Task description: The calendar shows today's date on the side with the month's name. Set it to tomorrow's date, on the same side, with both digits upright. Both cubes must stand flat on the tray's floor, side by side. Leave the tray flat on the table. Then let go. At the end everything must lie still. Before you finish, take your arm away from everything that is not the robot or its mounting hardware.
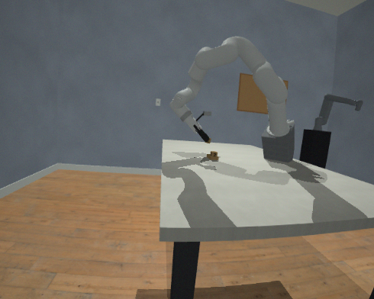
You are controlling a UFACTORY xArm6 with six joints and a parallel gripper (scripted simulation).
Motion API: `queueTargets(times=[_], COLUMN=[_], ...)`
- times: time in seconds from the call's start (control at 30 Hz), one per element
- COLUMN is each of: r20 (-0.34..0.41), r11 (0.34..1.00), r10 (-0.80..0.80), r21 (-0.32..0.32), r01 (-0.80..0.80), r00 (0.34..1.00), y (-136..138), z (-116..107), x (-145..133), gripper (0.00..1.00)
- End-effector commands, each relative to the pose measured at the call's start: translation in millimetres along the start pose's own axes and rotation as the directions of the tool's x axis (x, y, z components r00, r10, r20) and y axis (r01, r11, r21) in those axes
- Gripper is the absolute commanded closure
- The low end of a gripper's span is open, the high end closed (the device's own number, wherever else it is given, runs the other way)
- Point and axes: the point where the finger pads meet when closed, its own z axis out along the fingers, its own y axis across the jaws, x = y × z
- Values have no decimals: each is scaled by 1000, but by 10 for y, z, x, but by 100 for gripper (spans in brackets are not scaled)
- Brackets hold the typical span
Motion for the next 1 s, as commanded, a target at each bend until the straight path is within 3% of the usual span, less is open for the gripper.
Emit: queueTargets(times=[0.0, 0.97], r20=[-146, -152], r11=[1000, 1000], r10=[3, 3], r21=[-1, -1], r01=[-3, -3], r00=[989, 988], y=[-6, -7], z=[-14, 13], x=[-14, -69], gripper=[73, 73])
